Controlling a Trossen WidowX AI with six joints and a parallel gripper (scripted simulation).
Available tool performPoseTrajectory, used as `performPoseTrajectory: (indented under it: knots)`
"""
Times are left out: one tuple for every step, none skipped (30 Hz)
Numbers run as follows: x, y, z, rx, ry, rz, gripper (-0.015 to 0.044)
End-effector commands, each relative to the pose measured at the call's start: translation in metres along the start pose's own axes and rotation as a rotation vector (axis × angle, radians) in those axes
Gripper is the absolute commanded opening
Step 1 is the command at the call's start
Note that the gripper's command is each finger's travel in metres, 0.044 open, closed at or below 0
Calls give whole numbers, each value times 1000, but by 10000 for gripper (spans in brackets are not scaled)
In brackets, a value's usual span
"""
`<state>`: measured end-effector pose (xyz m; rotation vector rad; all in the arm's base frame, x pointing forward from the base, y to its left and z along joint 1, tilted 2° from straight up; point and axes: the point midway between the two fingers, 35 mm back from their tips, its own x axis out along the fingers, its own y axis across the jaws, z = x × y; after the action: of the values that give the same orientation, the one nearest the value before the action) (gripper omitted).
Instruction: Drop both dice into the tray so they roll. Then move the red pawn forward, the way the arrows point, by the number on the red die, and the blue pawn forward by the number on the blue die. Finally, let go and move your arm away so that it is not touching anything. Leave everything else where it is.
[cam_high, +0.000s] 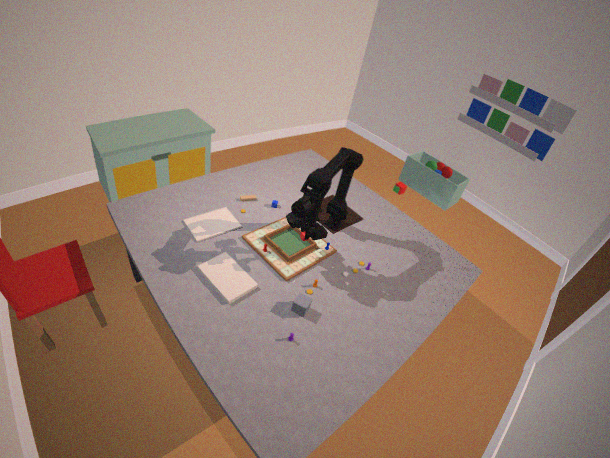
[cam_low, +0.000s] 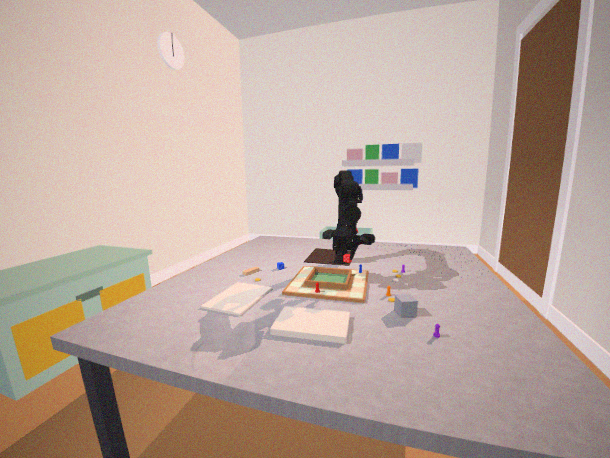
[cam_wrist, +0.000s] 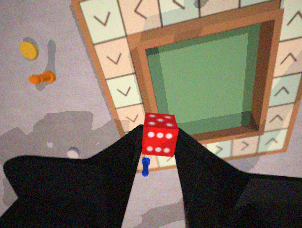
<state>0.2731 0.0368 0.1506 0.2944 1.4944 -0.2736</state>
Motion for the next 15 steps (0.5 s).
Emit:
performPoseTrajectory:
  knots:
    - [4,-18,6,-71,1,5,0]
    - [5,-22,7,-87,1,5,0]
    - [6,-26,8,-102,1,6,0]
    - [7,-31,9,-118,1,6,0]
    - [8,-35,11,-134,1,7,0]
    - [9,-39,12,-150,1,7,0]
    - [9,-44,13,-166,1,8,0]
    - [10,-48,14,-181,1,8,0]
    - [11,-53,14,-197,1,9,0]
    - [12,-57,15,-213,0,9,0]
    - [13,-61,16,-229,0,9,0]
    - [14,-65,16,-242,0,10,0]
    - [14,-67,17,-249,0,10,0]
    - [14,-68,17,-252,0,10,0]
    - [14,-68,17,-252,0,10,0]
